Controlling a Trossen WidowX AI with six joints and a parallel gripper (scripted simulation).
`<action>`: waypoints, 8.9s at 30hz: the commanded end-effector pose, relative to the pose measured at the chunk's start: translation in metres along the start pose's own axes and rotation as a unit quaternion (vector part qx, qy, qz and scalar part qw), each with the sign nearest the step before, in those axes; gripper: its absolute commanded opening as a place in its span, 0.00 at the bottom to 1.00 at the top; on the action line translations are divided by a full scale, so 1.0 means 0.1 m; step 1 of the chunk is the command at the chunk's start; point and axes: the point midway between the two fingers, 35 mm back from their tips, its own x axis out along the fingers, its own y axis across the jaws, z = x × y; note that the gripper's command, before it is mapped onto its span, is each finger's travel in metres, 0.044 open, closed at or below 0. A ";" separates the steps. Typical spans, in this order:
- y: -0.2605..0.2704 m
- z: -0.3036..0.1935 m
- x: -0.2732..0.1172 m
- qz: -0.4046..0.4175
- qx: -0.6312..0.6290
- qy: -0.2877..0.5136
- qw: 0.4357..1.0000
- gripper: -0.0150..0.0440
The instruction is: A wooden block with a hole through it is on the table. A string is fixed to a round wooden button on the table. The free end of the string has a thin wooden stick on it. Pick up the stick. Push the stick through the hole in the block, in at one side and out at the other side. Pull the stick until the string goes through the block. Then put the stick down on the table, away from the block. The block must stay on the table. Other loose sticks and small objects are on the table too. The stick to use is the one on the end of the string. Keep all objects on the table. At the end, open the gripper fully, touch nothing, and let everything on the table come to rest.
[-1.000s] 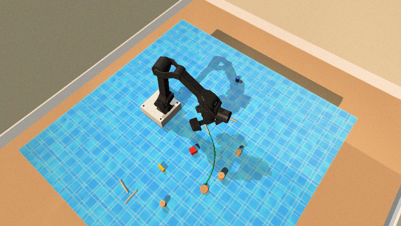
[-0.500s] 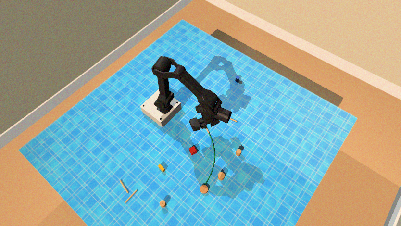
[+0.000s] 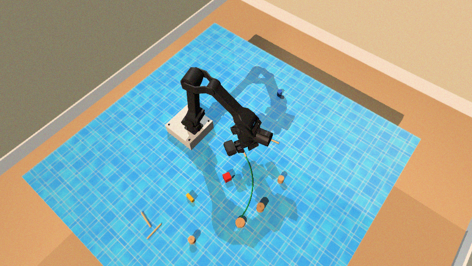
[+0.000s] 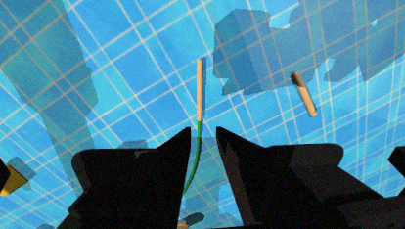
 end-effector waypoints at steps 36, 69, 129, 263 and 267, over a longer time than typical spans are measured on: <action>0.02 0.02 0.46 0.001 0.000 -0.002 1.000 0.25; 0.00 0.00 0.14 0.001 0.000 -0.001 1.000 0.25; 0.10 -0.33 -0.45 0.013 0.000 -0.068 0.998 0.25; 0.11 -0.76 -0.93 0.150 0.824 0.005 0.546 0.25; 0.11 -0.76 -0.93 0.149 0.860 0.017 0.488 0.25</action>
